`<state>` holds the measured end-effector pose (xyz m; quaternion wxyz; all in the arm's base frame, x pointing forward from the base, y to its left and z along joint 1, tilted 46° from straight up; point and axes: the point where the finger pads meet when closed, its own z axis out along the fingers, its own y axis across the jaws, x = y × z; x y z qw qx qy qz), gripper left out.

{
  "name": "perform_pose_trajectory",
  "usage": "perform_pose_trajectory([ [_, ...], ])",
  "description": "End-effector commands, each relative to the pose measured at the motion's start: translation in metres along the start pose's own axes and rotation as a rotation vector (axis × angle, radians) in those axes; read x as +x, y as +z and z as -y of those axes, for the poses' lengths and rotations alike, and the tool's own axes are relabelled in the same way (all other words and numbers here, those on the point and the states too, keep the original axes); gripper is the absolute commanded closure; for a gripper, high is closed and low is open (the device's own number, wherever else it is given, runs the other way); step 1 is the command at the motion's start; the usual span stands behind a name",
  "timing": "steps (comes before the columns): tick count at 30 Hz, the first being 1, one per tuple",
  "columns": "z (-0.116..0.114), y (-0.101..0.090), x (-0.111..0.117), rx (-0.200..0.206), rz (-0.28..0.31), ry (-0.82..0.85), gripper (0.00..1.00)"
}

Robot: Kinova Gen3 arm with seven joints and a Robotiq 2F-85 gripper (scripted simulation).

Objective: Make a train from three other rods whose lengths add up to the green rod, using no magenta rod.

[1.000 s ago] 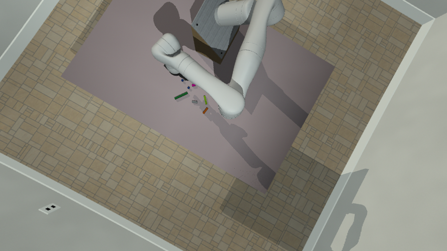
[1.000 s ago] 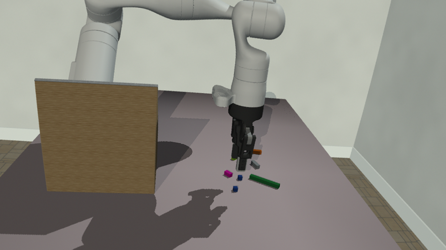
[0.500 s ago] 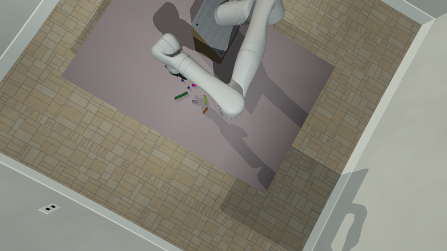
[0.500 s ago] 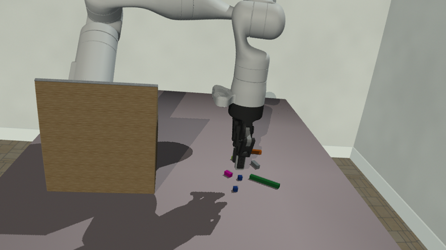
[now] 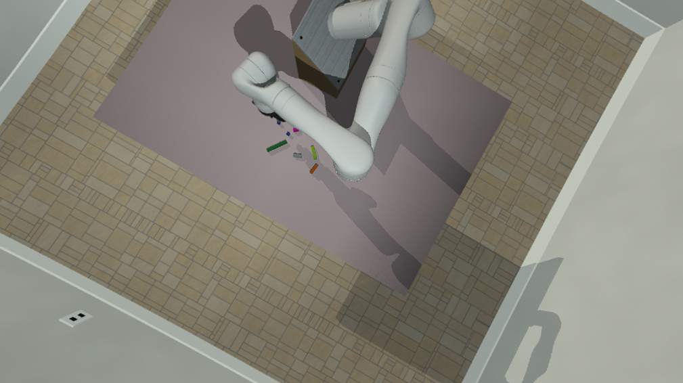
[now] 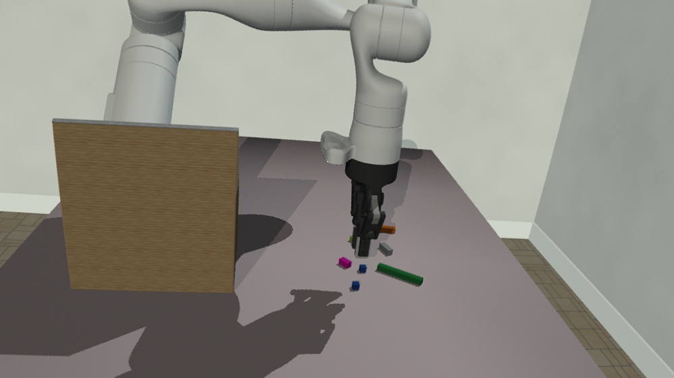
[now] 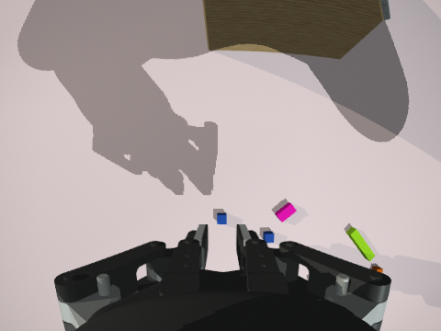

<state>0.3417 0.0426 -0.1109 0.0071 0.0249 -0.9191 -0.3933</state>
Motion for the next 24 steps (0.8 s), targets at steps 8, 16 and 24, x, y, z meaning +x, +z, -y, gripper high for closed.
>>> perform_pose_trajectory([
  [8, 0.000, 0.008, 0.000, 0.000, -0.001, 0.000, 0.76],
  [16, 0.000, 0.020, 0.000, 0.000, -0.001, 0.000, 0.76],
  [24, 0.000, 0.029, -0.001, 0.000, -0.001, 0.000, 0.76],
])
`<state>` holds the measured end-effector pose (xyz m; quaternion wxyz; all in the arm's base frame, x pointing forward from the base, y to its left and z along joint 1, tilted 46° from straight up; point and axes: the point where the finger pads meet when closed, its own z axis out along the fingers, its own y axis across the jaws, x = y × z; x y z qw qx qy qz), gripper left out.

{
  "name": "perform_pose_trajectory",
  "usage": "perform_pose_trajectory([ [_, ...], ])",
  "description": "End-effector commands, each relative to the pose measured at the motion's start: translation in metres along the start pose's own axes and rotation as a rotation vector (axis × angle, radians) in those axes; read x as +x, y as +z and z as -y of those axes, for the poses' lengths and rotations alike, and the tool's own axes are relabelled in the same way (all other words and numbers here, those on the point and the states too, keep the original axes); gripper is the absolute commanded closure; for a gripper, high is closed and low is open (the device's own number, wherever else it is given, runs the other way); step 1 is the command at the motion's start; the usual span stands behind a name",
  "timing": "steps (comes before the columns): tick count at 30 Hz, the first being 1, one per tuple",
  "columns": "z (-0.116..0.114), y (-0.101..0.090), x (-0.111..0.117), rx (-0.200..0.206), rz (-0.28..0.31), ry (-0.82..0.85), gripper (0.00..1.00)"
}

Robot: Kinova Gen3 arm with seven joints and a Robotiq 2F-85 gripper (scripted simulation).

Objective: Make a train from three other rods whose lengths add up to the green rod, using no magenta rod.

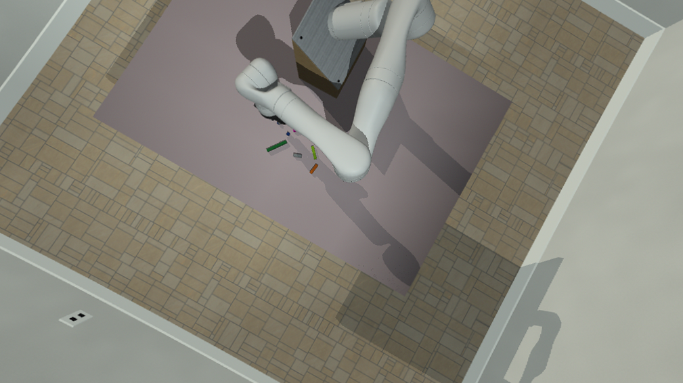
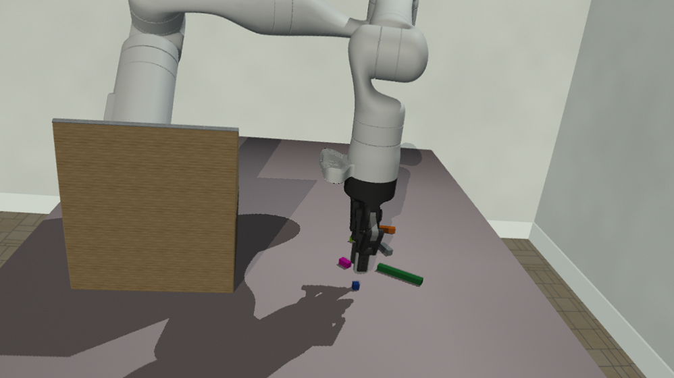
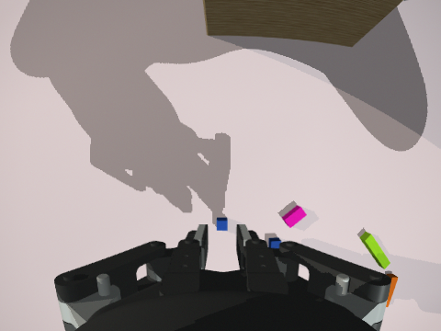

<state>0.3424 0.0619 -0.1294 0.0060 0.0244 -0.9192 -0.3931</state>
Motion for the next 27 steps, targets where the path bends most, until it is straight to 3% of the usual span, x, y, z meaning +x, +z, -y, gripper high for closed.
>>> perform_pose_trajectory([
  [1, 0.000, 0.004, 0.001, 0.000, -0.003, 0.000, 0.76],
  [27, 0.000, 0.021, 0.001, 0.000, -0.003, 0.000, 0.76],
])
